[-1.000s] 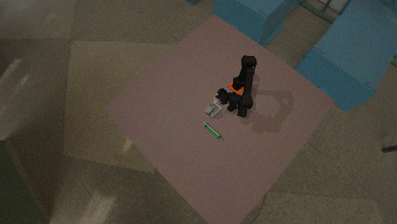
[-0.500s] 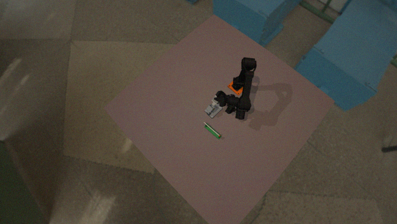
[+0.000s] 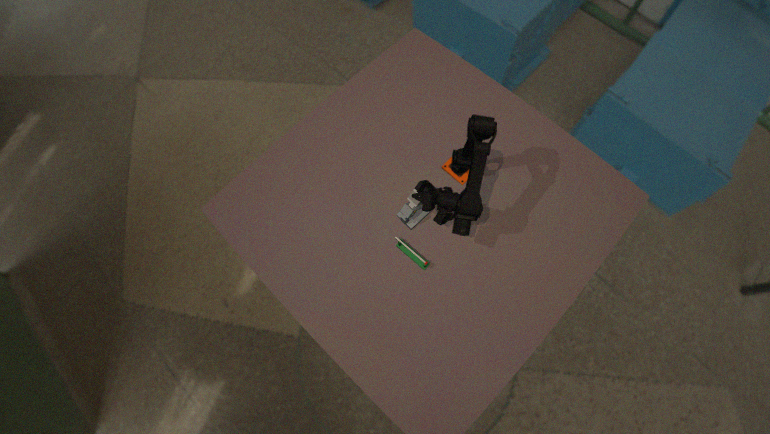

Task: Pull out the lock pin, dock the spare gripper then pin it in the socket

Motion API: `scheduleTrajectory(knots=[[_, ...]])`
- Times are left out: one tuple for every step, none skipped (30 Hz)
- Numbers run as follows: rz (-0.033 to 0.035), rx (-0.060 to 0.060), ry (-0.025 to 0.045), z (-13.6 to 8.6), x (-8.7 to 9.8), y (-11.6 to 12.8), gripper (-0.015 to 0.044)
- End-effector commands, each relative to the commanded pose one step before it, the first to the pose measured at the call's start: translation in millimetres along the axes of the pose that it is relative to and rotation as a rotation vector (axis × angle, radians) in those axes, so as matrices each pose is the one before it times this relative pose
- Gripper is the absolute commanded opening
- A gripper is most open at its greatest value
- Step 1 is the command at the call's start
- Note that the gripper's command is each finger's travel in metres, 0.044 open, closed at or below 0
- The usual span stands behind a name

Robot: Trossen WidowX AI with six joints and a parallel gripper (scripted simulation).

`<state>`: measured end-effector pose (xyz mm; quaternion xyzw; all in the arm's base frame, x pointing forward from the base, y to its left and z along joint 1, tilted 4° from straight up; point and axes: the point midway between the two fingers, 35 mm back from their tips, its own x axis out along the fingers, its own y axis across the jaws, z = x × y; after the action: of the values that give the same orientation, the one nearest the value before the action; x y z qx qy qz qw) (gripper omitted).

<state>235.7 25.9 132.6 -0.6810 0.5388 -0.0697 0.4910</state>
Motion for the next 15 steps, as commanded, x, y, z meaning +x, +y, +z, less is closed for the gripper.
scheduleTrajectory(knots=[[-0.01397, -0.0053, 0.00321, 4.26, 2.28, -2.59, 0.0], [-0.00002, 0.0, -0.00003, 1.14, 0.71, -0.01, 0.0], [-0.00003, 0.0, -0.00002, 1.16, 0.72, -0.01, 0.0], [-0.00002, 0.0, -0.00003, 1.14, 0.71, -0.01, 0.0], [-0.00003, 0.0, -0.00002, 1.16, 0.73, -0.01, 0.0], [-0.00002, 0.0, -0.00003, 1.14, 0.71, 0.0, 0.0], [-0.00003, 0.0, -0.00002, 1.16, 0.73, 0.0, 0.0], [-0.00002, 0.0, -0.00003, 1.14, 0.71, 0.0, 0.0], [-0.00003, 0.0, -0.00002, 1.16, 0.73, -0.01, 0.0], [-0.00003, 0.0, -0.00003, 1.14, 0.71, -0.01, 0.0], [-0.00004, 0.0, -0.00002, 1.16, 0.73, -0.01, 0.0], [-0.00002, 0.0, -0.00003, 1.15, 0.71, -0.01, 0.0], [-0.00003, 0.0, -0.00002, 1.16, 0.72, -0.01, 0.0], [-0.00002, 0.0, -0.00003, 1.07, 0.66, -0.02, 0.0], [-0.00003, 0.0, -0.00002, 1.04, 0.65, -0.02, 0.0]])
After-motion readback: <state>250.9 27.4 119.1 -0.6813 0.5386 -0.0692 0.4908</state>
